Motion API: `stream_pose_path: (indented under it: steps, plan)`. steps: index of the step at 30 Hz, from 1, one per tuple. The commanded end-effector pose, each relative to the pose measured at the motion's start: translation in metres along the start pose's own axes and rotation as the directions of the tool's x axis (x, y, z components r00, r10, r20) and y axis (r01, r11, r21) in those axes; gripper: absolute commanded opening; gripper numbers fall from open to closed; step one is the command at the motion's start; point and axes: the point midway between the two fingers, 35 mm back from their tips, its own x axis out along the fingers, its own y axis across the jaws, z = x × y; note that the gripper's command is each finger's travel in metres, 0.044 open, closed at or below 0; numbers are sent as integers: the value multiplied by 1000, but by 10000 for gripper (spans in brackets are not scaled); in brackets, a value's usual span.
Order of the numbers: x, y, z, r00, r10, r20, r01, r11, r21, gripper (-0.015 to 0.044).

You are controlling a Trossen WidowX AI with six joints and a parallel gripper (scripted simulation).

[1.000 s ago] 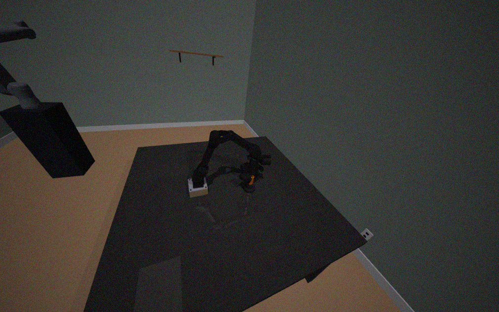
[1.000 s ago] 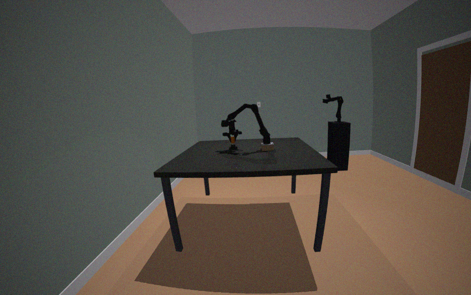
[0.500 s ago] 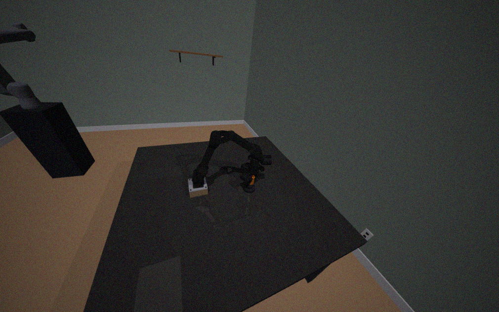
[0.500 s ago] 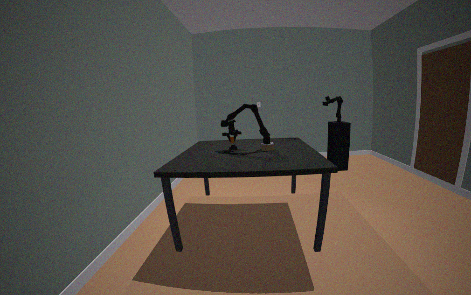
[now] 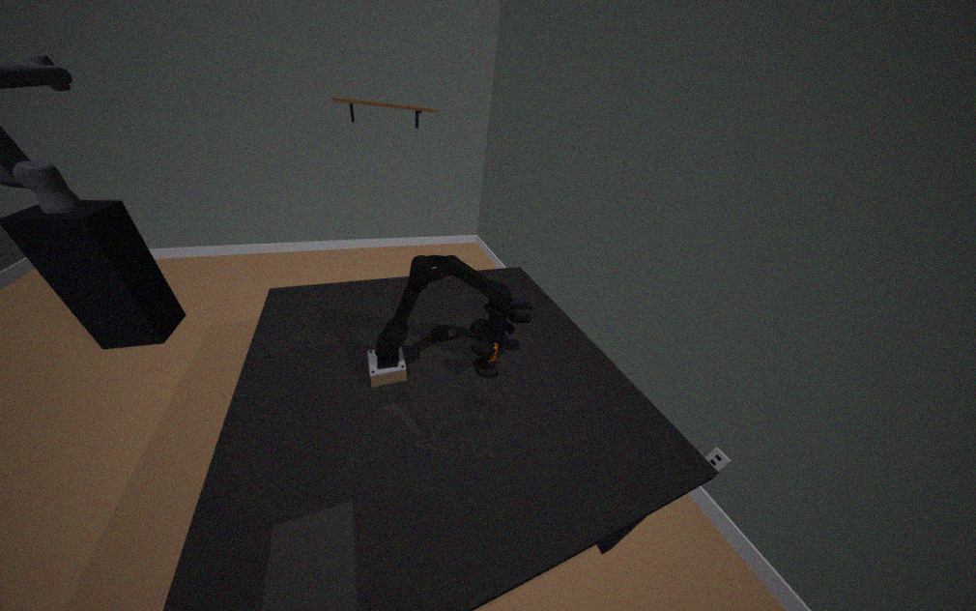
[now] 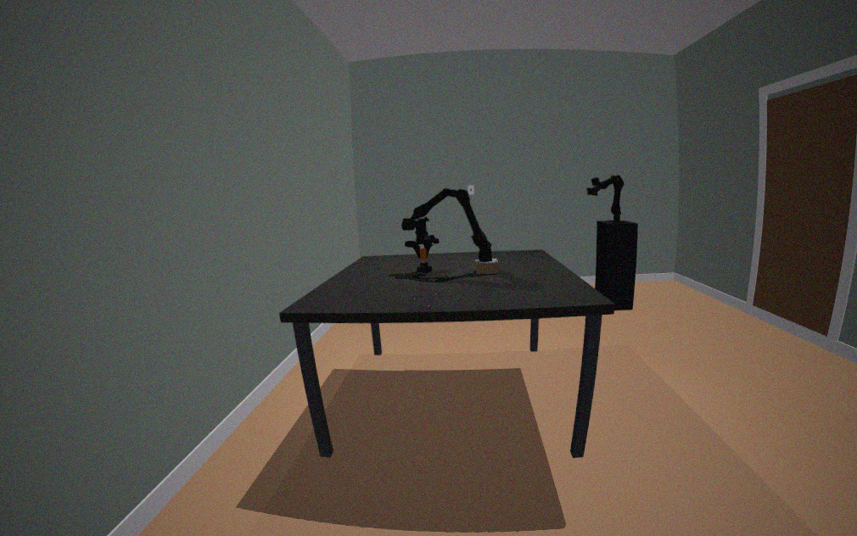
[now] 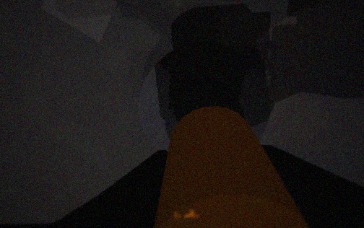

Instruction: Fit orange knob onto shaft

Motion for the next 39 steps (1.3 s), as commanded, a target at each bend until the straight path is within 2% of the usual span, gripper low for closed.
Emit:
stream_pose_path:
  steps: [1,18,26,39]
  plan:
    - [-4,1,2,1000,-8,-3,8,998,-61,0]
    - [-2,0,2,1000,-8,-3,8,998,-61,0]
    - [-4,-1,0,1000,-8,-3,7,964,-268,0]
    - [3,-3,-3,1000,-8,-3,7,964,-268,0]
